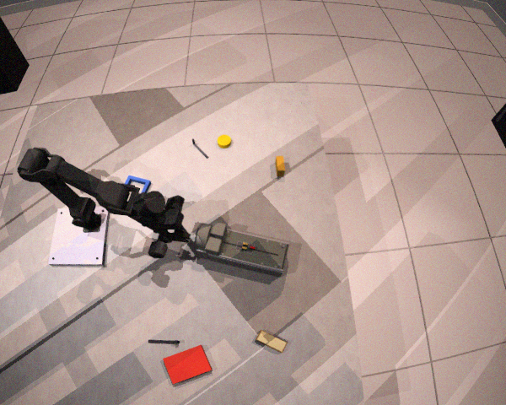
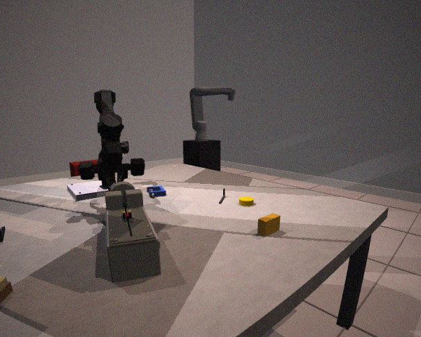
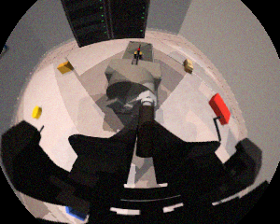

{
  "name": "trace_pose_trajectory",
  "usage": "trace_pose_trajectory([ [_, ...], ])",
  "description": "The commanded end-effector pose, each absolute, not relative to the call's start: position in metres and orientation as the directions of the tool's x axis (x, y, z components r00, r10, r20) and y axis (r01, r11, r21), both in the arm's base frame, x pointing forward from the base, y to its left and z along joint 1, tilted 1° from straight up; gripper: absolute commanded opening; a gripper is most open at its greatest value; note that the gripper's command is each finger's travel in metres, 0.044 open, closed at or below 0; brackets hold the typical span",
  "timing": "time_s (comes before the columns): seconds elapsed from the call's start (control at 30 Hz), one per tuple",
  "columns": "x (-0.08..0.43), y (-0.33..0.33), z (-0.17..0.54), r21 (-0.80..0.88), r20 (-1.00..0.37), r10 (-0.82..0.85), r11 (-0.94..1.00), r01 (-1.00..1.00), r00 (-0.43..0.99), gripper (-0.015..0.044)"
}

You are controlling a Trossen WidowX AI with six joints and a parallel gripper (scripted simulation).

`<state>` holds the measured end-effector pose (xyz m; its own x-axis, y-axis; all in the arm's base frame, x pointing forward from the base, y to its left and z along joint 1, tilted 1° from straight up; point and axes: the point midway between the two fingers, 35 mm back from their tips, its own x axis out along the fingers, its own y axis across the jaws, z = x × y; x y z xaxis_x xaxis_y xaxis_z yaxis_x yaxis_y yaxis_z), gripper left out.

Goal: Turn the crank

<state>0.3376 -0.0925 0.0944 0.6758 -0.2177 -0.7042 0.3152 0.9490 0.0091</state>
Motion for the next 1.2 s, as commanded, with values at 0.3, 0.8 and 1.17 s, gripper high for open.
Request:
trace_pose_trajectory([
  [0.3,0.3379,-0.0911,0.0960,0.014,-0.700,-0.216,0.949,0.315,0.680,0.0000],
  [0.8,0.3379,-0.0910,0.0959,0.014,-0.700,-0.216,0.949,0.315,0.680,0.0000],
  [1.17,0.3379,-0.0910,0.0959,0.014,-0.700,-0.216,0.949,0.315,0.680,0.0000],
])
